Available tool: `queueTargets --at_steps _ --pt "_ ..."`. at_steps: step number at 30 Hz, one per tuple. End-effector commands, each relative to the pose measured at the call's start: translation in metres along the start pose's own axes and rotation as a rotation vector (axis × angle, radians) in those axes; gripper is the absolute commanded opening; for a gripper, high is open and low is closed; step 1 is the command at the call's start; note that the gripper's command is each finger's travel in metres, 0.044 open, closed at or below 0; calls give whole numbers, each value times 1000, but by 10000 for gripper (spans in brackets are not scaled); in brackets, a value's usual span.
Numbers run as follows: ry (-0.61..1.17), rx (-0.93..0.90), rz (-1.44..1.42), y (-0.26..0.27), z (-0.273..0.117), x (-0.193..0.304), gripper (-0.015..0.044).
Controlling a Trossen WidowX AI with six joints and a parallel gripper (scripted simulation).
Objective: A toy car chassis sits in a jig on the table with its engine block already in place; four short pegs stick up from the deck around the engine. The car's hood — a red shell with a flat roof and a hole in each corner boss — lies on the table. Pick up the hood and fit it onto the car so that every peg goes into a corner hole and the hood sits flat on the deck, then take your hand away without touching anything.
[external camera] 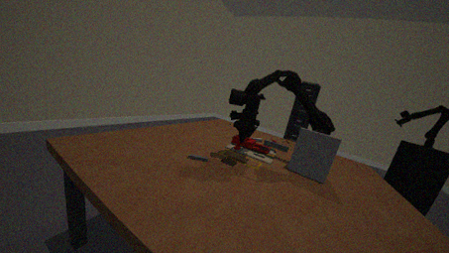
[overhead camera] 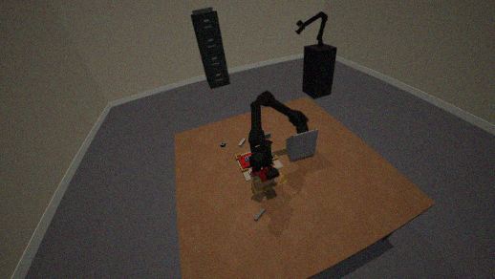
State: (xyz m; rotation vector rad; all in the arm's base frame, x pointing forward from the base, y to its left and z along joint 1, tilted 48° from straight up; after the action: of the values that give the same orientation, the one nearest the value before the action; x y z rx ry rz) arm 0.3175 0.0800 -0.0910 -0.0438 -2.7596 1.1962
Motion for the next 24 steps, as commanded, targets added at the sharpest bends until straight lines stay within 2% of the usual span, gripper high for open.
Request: queueTargets --at_steps 1,9,24 --pt "-11 -10 14 -2 -16 -2 0" --pt "-2 -2 0 -3 -16 -2 0" --pt "-13 -19 -17 -86 -23 -26 0"
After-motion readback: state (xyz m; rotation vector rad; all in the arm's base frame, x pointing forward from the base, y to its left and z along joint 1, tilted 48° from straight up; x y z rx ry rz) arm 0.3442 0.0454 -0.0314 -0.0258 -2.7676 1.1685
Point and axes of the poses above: the point midway between the two fingers, 35 mm back from their tips, its own z axis out along the fingers, its own y axis across the jaws, x = y × z, the point moved 8 cm from there along -z, back along the fingers, and after that the axes turned 4 degrees about -z, right-handed, at the moved point
